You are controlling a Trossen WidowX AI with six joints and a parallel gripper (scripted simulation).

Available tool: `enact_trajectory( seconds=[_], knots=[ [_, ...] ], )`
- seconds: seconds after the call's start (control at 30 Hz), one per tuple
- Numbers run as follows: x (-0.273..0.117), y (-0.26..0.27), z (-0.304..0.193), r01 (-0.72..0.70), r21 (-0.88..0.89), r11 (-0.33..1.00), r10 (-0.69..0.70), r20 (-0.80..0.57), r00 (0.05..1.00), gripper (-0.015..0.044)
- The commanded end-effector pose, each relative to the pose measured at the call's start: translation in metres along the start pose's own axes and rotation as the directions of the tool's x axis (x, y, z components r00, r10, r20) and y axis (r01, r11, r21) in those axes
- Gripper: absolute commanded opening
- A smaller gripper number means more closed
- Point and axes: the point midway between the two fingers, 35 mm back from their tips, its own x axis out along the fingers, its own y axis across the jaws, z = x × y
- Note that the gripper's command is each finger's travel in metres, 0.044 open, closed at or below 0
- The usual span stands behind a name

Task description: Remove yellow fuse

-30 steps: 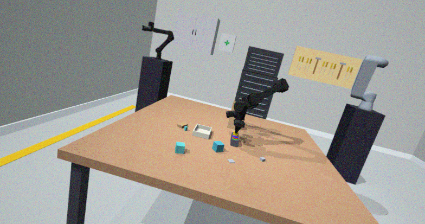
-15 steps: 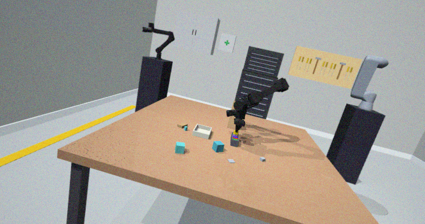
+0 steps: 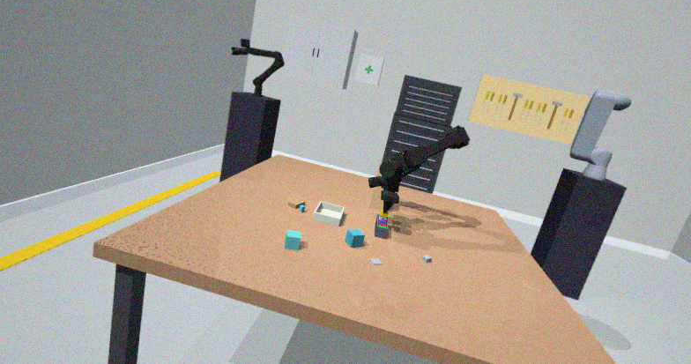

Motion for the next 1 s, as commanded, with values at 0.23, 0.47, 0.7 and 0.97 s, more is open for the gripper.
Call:
enact_trajectory(
  seconds=[0.23,0.47,0.7,0.97],
  knots=[
    [-0.007,0.0,0.0,0.0,-0.003,1.0,0.0,0.004,1.0,0.0],
    [-0.018,0.0,0.001,0.0,-0.003,1.0,0.0,0.005,1.0,0.0],
    [-0.027,0.0,0.0,0.0,-0.003,1.0,0.0,0.004,1.0,0.0],
    [-0.031,0.012,0.028,-0.002,-0.002,1.0,0.002,0.014,1.0,0.0]
  ],
)
